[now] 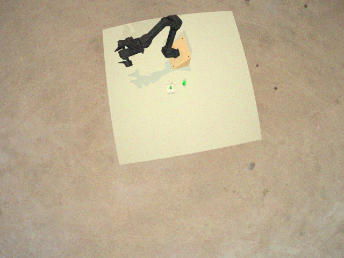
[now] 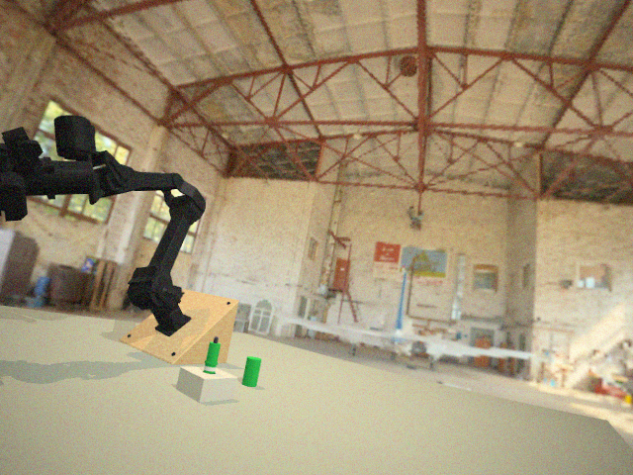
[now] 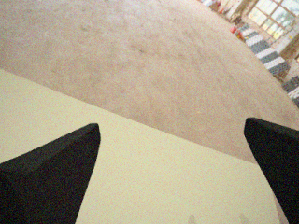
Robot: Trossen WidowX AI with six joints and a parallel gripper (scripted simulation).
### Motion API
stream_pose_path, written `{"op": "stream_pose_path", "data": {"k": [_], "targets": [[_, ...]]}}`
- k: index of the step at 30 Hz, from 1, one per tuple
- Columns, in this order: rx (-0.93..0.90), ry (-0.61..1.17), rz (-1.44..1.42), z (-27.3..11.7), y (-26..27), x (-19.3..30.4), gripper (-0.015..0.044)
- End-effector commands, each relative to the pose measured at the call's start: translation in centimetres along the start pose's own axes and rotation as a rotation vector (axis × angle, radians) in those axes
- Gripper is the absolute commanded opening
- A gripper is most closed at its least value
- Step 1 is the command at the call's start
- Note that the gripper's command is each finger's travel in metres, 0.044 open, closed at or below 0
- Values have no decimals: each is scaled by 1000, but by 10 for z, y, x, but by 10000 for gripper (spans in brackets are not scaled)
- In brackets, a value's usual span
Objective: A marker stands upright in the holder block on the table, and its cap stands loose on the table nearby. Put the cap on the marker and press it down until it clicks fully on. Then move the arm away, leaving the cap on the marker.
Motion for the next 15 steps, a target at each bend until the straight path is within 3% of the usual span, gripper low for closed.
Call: {"op": "stream_pose_path", "data": {"k": [1,6,15], "targets": [[-9,5,-2,1,2,1,374],[-256,130,-55,15,66,29,242],[-689,329,-229,-12,175,69,237]]}}
Point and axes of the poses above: the point midway between the two fingers, 35 mm back from their tips, its own z axis out along the fingers, its own y axis across the jaws, x = y × z, the point moved 2 cm from there along -z, back along the fingers, and after that the axes turned 12 degrees about z, right-handed, at the moved point
